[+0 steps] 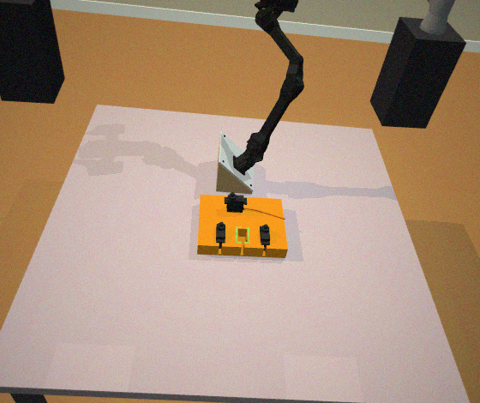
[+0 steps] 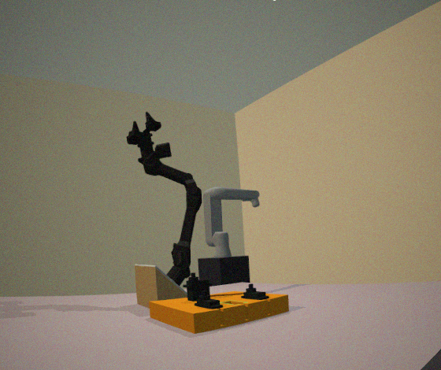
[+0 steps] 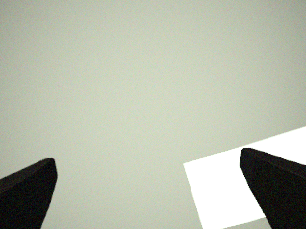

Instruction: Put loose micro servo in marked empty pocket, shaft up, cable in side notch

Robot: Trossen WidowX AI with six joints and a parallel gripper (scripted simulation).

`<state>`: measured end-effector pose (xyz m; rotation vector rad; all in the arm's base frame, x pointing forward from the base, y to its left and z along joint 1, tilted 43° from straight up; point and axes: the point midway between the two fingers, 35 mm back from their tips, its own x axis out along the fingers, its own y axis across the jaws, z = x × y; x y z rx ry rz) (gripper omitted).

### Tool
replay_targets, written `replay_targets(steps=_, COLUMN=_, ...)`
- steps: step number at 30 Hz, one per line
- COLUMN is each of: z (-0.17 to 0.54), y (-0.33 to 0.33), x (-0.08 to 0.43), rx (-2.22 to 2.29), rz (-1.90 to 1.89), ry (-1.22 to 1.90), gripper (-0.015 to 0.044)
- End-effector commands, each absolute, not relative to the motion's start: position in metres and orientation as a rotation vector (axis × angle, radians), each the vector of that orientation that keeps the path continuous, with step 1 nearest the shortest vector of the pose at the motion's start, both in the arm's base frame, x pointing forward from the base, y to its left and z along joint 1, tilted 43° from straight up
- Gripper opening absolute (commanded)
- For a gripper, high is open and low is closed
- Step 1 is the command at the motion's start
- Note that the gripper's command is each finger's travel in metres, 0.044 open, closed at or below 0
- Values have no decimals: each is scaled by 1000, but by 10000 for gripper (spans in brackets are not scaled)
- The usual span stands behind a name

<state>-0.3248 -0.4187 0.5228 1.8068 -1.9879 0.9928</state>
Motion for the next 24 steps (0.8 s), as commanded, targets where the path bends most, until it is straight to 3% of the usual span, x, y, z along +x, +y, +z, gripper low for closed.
replay_targets(steps=1, z=499, y=-449, x=-303, rx=1933, rz=1026, ry=-2055, gripper=440)
replay_targets(steps=11, z=457, y=-492, x=-263, rx=2132, rz=1052, ry=-2159, gripper=440)
replay_targets(steps=24, z=366, y=-546, x=-158, rx=2557, rz=998, ry=-2372, gripper=440)
